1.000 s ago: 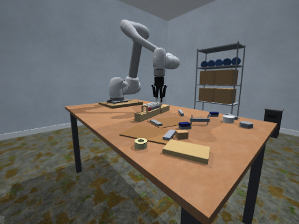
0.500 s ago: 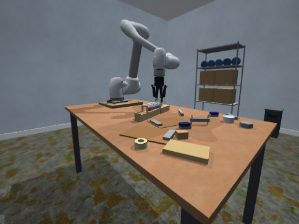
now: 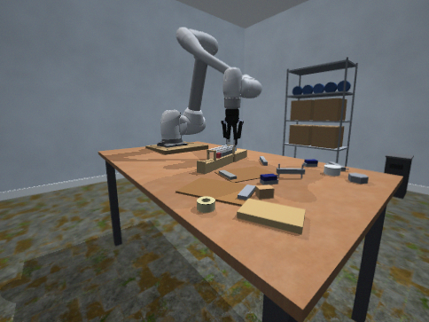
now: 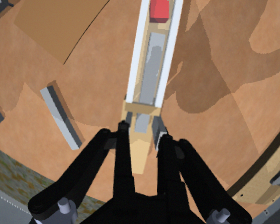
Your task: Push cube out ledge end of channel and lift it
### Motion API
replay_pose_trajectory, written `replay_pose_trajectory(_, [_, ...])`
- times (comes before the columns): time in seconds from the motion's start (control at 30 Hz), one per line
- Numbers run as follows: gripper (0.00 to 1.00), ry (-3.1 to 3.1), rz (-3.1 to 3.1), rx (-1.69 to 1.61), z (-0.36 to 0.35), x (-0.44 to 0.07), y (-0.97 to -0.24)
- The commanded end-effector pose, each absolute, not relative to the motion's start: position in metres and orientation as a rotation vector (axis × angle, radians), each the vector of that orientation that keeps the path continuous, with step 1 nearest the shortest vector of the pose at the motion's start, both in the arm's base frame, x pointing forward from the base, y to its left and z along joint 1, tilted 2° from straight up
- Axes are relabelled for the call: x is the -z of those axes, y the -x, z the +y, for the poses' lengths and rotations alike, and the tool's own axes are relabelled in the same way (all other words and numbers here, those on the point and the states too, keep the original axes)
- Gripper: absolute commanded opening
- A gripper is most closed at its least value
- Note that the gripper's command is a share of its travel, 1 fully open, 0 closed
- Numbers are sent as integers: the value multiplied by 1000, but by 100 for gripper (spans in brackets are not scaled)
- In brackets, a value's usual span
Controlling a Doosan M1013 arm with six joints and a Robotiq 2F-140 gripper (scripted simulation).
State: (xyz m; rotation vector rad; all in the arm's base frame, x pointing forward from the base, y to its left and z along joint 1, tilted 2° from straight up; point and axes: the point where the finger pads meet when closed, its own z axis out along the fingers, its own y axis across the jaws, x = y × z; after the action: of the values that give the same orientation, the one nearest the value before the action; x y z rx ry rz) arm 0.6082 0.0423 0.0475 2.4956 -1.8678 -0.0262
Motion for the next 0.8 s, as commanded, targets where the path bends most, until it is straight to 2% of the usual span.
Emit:
replay_pose_trajectory(0.0, [23,-2502,-1857,22,40,-48,-611])
replay_pose_trajectory(0.1, [23,-2502,-1857,22,40,-51,-611])
replay_pose_trajectory(0.33, [23,-2502,-1857,22,41,-109,-612])
replay_pose_trajectory(0.77, [23,-2502,-1857,22,41,-110,-612])
